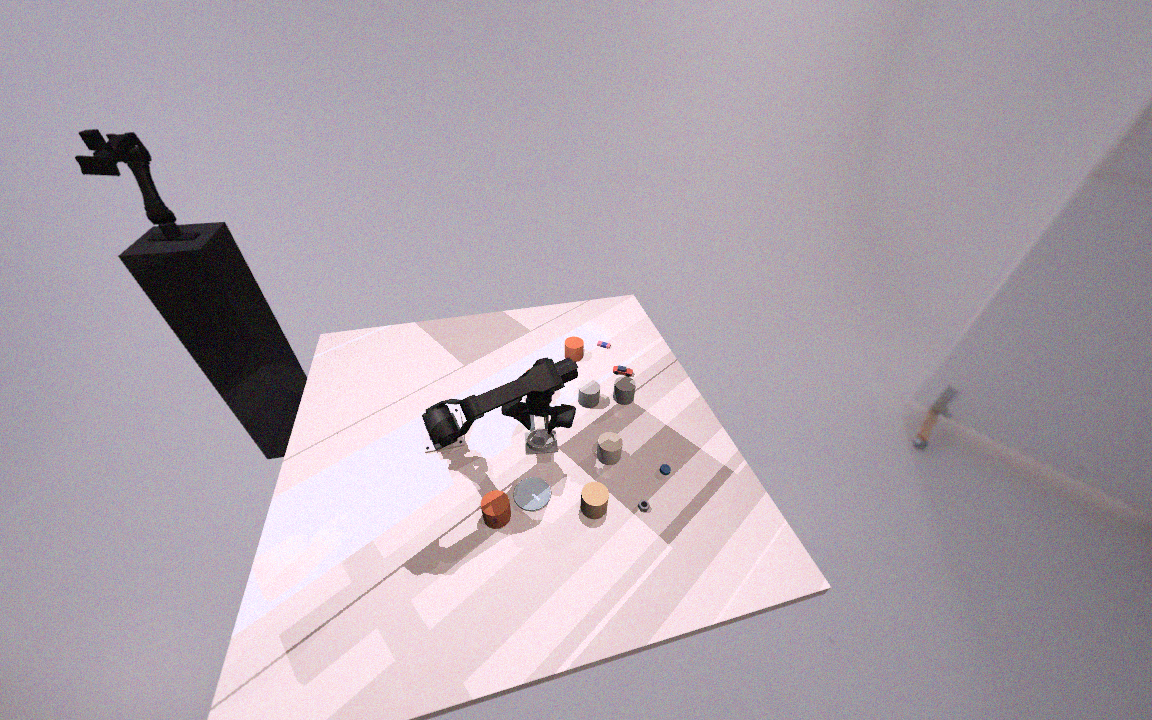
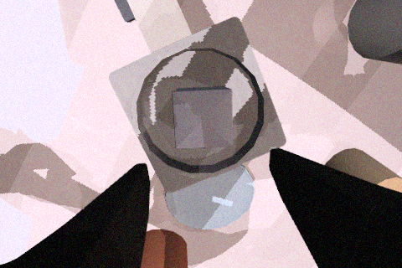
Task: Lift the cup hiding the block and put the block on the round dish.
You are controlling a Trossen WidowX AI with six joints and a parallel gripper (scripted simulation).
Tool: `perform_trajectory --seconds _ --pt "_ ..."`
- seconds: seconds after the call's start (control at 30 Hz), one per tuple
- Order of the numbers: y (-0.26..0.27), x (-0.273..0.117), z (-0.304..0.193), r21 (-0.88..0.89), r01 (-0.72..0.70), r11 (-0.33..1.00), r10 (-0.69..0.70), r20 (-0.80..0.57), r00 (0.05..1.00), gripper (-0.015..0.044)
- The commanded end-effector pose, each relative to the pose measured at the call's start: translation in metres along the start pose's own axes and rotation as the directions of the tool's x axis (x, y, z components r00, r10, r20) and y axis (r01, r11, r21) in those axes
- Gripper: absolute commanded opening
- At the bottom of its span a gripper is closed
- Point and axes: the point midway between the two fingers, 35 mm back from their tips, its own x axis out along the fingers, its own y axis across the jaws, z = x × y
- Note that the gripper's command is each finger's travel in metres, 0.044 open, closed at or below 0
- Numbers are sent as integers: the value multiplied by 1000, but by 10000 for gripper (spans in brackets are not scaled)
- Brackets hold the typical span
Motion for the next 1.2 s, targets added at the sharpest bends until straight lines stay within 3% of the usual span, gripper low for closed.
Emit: perform_trajectory --seconds 0.0,1.17 --pt "0 -5 10 35 13 999 -12 -16 1000 260" --pt "-1 46 9 36 15 999 -14 -17 1000 260"
